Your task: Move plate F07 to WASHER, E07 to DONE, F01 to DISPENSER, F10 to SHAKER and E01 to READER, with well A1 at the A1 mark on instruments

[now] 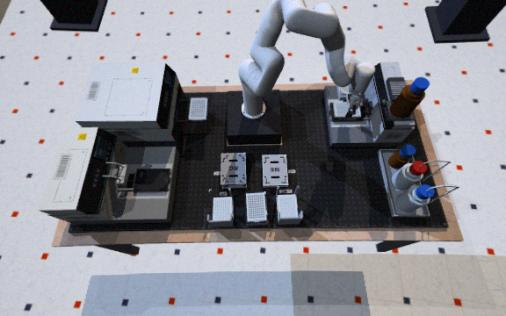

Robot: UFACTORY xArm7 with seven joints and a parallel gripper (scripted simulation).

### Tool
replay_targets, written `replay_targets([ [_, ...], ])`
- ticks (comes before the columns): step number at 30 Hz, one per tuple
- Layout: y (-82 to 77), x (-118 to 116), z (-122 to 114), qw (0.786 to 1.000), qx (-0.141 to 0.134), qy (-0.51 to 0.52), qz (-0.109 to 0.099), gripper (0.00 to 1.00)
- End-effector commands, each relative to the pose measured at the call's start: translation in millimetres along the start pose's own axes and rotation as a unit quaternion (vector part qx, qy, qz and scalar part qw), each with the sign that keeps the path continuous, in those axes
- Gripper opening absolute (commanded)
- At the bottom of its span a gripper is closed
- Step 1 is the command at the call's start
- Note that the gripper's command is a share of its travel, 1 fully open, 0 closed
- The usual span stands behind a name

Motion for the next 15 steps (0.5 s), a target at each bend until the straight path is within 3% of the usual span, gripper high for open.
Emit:
replay_targets([
  [1, -0.5, -0.1, -1.7, 1.000, -0.003, 0.000, 0.000, 0.00],
  [15, 3.5, -0.1, -1.7, 1.000, -0.003, 0.000, 0.000, 0.00],
])
Point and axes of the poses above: the point where the finger pads meet when closed, its own y axis out along the fingers, its own x axis across the jaws, z = x × y, the point moved 5 cm from there along -y, back along the fingers, and after that the axes turned 3 degrees about y, right-handed, at the moved point
